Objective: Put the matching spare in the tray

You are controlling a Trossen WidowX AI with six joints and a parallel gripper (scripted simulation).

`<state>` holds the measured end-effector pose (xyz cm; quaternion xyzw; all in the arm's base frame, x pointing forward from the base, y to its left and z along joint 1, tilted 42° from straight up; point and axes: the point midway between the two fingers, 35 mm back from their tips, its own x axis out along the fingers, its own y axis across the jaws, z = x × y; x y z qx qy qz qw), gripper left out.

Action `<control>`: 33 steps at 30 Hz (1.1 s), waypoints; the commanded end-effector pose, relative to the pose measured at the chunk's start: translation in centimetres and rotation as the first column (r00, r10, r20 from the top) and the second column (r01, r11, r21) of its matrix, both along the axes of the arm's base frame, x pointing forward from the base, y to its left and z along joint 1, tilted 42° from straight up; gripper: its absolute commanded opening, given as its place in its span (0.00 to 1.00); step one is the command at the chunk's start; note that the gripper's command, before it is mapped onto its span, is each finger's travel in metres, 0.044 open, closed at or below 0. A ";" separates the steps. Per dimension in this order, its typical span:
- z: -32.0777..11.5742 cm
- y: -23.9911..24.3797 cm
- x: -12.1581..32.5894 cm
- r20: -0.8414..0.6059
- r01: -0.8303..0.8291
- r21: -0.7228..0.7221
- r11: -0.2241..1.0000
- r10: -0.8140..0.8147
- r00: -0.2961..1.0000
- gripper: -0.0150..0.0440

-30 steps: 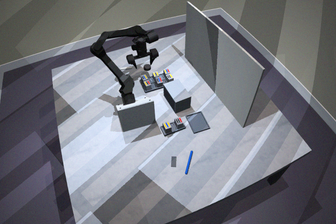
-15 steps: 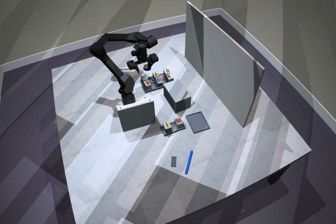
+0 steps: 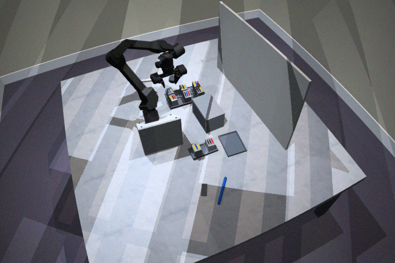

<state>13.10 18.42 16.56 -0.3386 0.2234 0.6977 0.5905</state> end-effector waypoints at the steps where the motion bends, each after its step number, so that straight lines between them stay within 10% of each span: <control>1: -0.6 0.4 0.1 0.000 0.003 -0.006 1.000 -0.003 1.000 0.76; 33: -4.3 3.9 -0.5 0.000 0.003 -0.003 1.000 -0.003 1.000 0.76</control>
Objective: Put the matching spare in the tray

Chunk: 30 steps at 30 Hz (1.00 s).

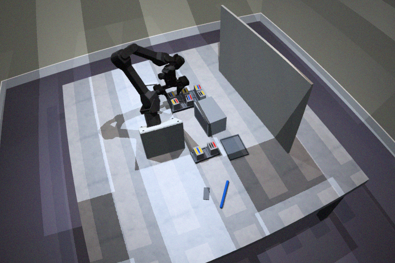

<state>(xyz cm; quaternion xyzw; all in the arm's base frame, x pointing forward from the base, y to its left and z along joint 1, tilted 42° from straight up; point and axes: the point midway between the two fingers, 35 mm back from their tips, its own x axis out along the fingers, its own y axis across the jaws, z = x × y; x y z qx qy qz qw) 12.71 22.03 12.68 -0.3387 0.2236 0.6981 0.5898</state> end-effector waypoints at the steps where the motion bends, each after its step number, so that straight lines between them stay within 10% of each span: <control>1: -0.5 0.4 -0.1 0.000 0.004 -0.002 1.000 -0.004 1.000 0.76; 14: -1.3 1.2 -0.5 -0.001 0.005 0.003 1.000 -0.005 1.000 0.76; 30: -1.2 1.1 -0.5 -0.003 0.001 0.004 1.000 -0.001 1.000 0.32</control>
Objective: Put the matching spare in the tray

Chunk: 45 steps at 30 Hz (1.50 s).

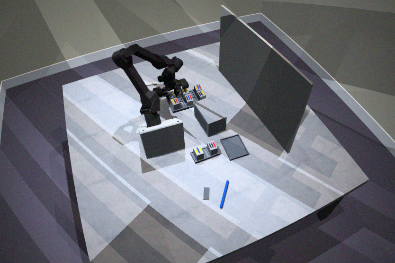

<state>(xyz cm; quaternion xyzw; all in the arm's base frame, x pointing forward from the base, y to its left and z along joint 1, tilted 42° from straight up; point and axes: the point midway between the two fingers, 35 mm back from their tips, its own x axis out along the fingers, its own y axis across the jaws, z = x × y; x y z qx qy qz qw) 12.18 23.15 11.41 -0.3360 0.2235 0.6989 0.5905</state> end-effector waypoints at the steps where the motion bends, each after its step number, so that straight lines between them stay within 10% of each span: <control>1: 0.0 0.0 0.0 0.000 -0.001 0.000 1.000 0.001 1.000 0.27; 45: 9.0 -8.6 0.7 0.002 0.004 -0.019 1.000 -0.003 1.000 0.25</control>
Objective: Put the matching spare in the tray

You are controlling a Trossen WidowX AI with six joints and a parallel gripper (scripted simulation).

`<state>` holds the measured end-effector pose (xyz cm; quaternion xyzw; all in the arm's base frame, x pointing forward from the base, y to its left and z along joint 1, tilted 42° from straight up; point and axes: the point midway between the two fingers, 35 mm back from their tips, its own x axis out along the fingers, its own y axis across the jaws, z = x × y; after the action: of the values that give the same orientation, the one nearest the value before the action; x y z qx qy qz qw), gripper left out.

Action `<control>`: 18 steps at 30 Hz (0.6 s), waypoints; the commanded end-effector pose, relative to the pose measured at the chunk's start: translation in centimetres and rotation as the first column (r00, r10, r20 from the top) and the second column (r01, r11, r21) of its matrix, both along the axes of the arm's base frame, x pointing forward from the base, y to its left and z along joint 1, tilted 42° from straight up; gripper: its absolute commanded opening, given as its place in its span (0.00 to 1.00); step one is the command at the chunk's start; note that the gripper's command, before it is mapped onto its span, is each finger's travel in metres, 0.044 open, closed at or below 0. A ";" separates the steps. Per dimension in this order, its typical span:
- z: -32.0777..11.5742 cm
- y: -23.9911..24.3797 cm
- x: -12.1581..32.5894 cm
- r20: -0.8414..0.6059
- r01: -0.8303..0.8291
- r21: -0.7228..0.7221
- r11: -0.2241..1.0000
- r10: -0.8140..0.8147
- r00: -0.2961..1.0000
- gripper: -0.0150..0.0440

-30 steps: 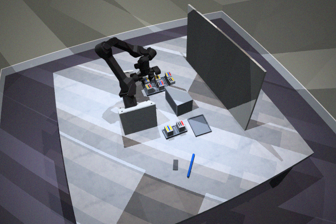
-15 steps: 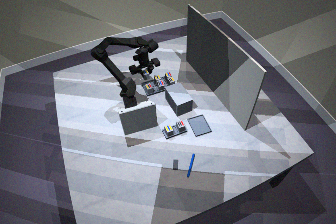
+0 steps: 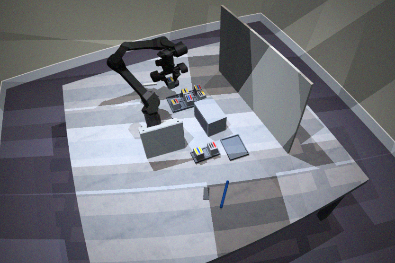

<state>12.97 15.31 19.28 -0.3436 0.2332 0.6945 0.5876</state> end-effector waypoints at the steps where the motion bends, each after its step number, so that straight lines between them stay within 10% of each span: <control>1: 1.4 -1.0 -0.2 0.001 -0.001 0.008 1.000 0.001 1.000 0.25; 18: 2.7 -3.4 2.2 -0.012 0.040 -0.009 0.999 -0.040 0.999 0.25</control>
<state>13.92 12.47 22.15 -0.3353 0.2383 0.6905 0.5950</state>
